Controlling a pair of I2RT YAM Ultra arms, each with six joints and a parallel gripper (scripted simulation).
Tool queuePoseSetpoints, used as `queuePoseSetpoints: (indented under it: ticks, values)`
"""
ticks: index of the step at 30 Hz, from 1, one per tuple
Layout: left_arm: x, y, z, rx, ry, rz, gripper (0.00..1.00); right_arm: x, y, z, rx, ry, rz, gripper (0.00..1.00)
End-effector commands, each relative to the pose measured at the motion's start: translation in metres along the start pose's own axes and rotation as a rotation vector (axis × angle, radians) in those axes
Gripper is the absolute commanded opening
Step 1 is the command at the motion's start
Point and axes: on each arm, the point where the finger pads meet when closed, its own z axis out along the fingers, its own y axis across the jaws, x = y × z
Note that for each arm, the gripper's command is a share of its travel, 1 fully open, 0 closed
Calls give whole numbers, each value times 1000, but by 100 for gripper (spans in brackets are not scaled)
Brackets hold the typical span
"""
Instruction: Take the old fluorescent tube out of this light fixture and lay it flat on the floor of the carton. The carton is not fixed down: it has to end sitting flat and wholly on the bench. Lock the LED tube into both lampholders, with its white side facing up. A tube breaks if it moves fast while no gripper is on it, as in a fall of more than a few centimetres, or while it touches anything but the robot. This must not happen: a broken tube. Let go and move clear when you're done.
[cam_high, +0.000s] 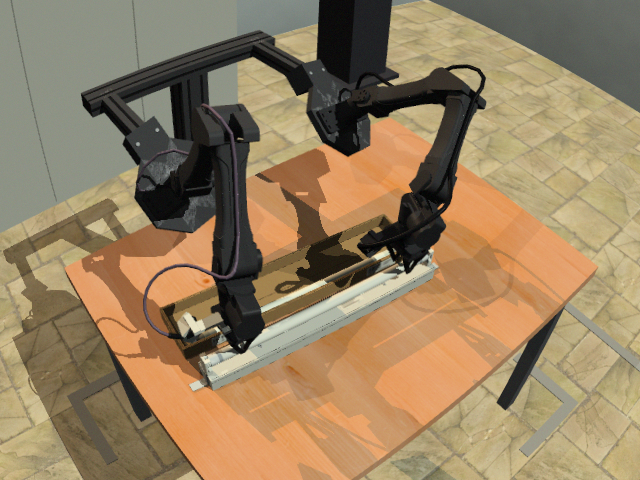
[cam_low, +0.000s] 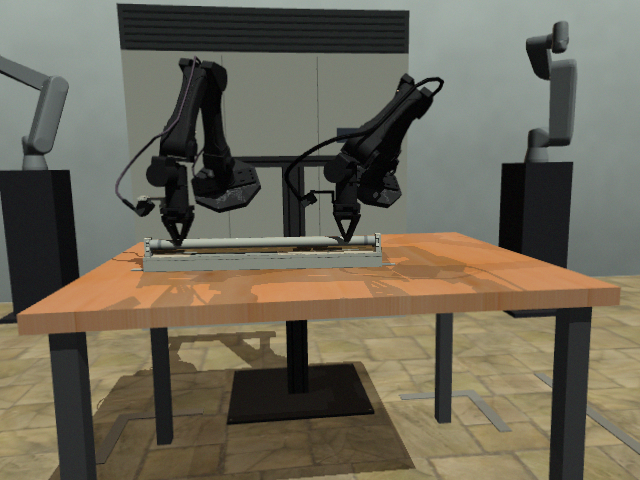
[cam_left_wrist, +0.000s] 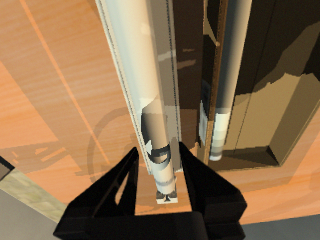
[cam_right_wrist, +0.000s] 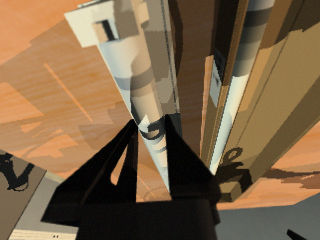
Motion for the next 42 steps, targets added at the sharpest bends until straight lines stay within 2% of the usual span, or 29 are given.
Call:
queuePoseSetpoints:
  ticks: [1,17,18,28,31,32,34,36,39,41,42]
  values:
    - [-1,-3,-6,6,-11,21,49,-3,7,-8,-12,-17,5,49]
    - [-1,-3,-6,6,-11,21,49,-3,7,-8,-12,-17,5,49]
    - [1,13,-28,-31,-11,-20,49,-3,10,-24,-24,-3,-2,49]
    - [-2,7,-61,-16,-9,-11,49,-2,3,-56,-5,-2,-2,49]
    - [-7,10,-59,-26,-28,-11,49,-8,9,-54,-26,-33,-2,49]
    - [-1,7,-67,-20,-9,-12,49,-2,1,-60,-6,-1,-2,49]
    - [0,6,-74,-14,-7,-9,49,-3,4,-71,-7,-10,-3,49]
    - [-8,12,-71,-32,-40,-18,49,-9,8,-63,-24,-34,-3,49]
    - [-6,5,-70,-22,-35,-6,49,-7,-10,-56,13,-28,7,49]
    - [-6,-9,-64,3,-23,20,49,-5,-1,-59,-4,-26,4,49]
    - [-7,-2,-66,-10,-30,8,49,-3,1,-58,-4,-22,2,49]
